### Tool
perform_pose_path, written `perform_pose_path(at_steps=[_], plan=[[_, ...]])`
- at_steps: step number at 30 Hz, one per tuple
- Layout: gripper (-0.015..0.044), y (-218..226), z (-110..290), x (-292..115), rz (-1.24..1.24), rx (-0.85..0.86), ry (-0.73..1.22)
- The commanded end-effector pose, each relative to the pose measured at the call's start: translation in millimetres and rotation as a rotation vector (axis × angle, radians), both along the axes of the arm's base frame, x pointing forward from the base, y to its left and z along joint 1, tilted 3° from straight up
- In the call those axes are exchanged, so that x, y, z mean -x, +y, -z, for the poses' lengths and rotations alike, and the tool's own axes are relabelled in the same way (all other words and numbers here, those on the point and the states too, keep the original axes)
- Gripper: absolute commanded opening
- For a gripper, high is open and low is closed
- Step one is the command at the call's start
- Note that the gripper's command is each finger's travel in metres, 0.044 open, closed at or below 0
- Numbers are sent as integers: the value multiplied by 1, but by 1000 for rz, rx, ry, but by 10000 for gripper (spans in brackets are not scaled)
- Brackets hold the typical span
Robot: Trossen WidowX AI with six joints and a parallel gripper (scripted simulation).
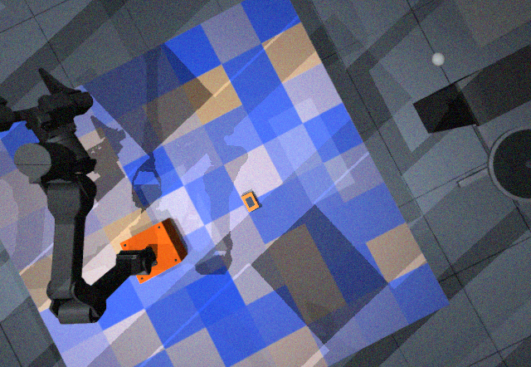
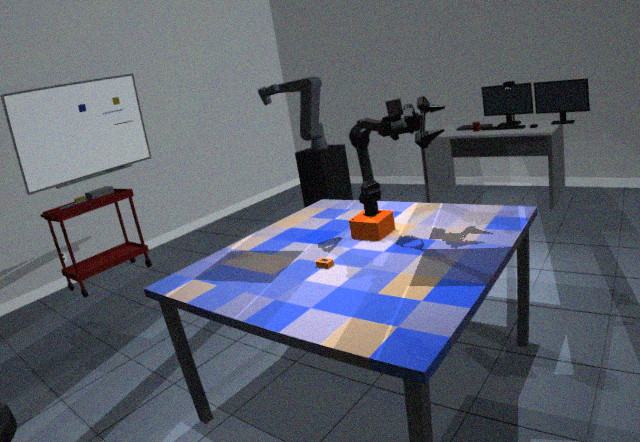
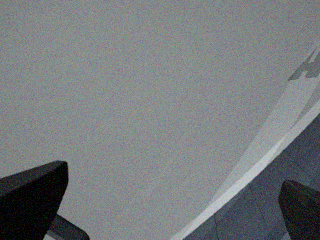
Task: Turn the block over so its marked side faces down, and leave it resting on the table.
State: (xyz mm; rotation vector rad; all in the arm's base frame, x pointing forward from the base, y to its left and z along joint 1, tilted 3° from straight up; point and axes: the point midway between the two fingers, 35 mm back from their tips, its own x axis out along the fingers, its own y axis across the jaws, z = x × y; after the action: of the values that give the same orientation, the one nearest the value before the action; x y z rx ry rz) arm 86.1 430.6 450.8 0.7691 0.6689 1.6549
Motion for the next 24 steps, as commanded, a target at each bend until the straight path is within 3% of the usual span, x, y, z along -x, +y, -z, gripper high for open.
perform_pose_path(at_steps=[1, 12, 24], plan=[[440, 2, 44, -64, 175, 139, -38], [440, -43, 148, -196, 494, 506, -78], [440, -161, 265, -294, 701, 993, -14]])
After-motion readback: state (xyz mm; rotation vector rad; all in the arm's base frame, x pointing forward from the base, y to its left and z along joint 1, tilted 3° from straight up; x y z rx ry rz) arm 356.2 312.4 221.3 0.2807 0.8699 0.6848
